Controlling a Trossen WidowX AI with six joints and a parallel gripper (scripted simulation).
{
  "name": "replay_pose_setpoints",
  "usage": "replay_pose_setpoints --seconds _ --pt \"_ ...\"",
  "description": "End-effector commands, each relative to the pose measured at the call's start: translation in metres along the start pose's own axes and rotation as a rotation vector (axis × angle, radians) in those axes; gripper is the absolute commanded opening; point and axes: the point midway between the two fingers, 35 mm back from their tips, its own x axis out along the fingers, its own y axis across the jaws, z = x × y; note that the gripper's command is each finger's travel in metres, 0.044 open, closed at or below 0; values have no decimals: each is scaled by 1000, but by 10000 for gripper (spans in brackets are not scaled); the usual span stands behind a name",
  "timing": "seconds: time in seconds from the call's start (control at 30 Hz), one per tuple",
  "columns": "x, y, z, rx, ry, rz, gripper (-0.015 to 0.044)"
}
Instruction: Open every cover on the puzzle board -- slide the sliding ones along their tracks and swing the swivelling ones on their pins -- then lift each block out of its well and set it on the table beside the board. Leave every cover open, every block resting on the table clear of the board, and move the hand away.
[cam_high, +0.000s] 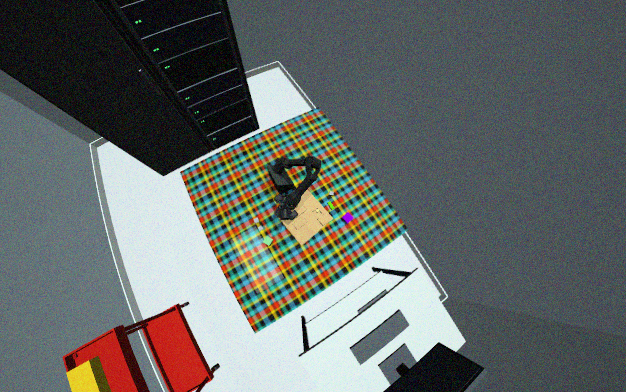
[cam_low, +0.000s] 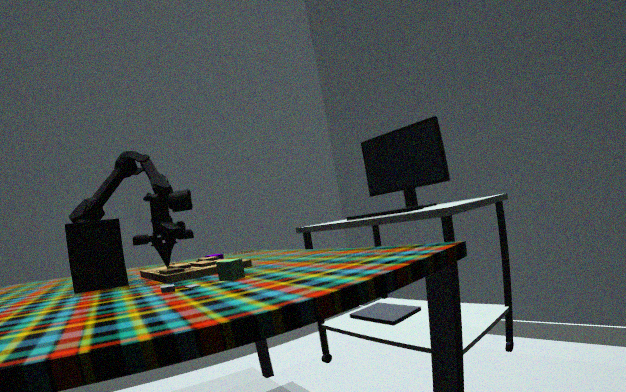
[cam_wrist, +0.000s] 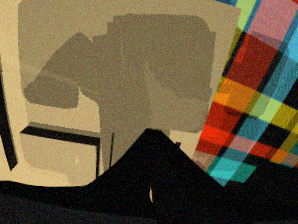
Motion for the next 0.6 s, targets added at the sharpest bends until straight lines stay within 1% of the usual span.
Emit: replay_pose_setpoints --seconds 0.0,0.57 --pt "-8 2 2 -5 -6 4 0" --pt "-30 1 4 -6 -6 3 0"
